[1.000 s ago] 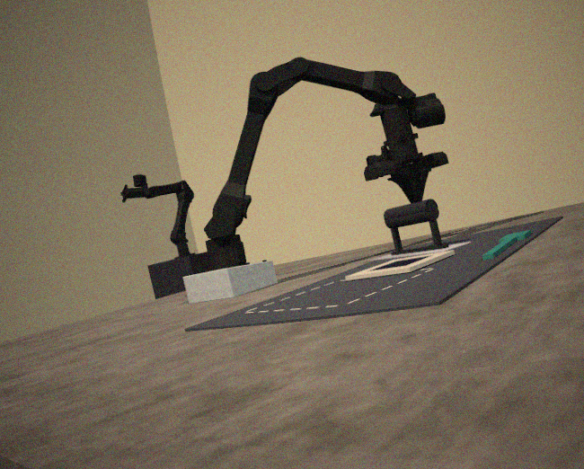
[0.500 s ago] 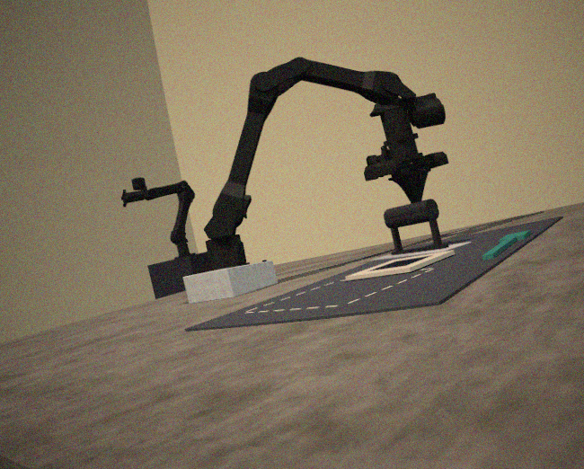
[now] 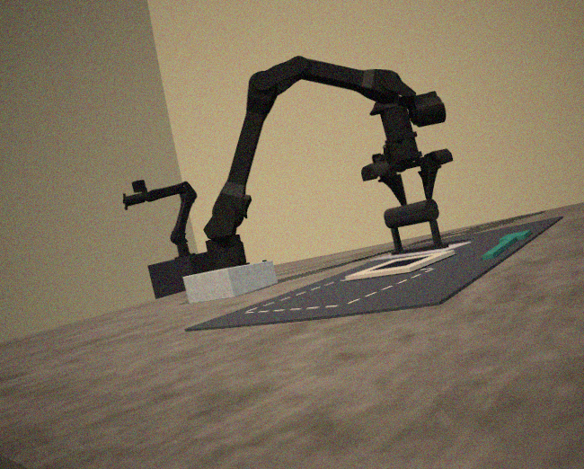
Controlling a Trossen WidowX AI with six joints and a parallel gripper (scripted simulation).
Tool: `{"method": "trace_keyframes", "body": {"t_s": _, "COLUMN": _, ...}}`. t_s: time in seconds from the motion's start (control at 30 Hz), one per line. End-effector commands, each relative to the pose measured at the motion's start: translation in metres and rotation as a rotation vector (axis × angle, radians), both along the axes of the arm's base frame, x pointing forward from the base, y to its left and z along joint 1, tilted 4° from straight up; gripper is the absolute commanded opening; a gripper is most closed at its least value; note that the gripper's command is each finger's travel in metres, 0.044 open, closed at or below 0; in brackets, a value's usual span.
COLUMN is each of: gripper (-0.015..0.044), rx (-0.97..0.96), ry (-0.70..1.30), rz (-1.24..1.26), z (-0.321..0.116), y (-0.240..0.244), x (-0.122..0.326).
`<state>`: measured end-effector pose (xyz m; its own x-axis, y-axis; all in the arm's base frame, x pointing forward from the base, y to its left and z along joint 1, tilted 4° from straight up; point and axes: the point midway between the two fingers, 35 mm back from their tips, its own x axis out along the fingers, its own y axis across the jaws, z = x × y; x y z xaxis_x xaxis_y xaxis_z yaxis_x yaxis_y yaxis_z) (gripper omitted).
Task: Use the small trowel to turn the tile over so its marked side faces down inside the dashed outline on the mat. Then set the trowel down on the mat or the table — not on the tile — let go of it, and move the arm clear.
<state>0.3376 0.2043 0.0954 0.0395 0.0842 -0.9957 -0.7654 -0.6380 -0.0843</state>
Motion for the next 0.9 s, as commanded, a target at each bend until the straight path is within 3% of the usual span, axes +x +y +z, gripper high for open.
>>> {"method": "trace_keyframes", "body": {"t_s": 0.0, "gripper": 0.0270, "rx": 0.005, "ry": 0.013, "rz": -0.149, "z": 0.002, "y": -0.007, "x": 0.001}}
{"method": "trace_keyframes", "body": {"t_s": 0.87, "gripper": 0.0270, "rx": 0.037, "ry": 0.087, "rz": -1.047, "z": 0.008, "y": -0.044, "x": 0.008}}
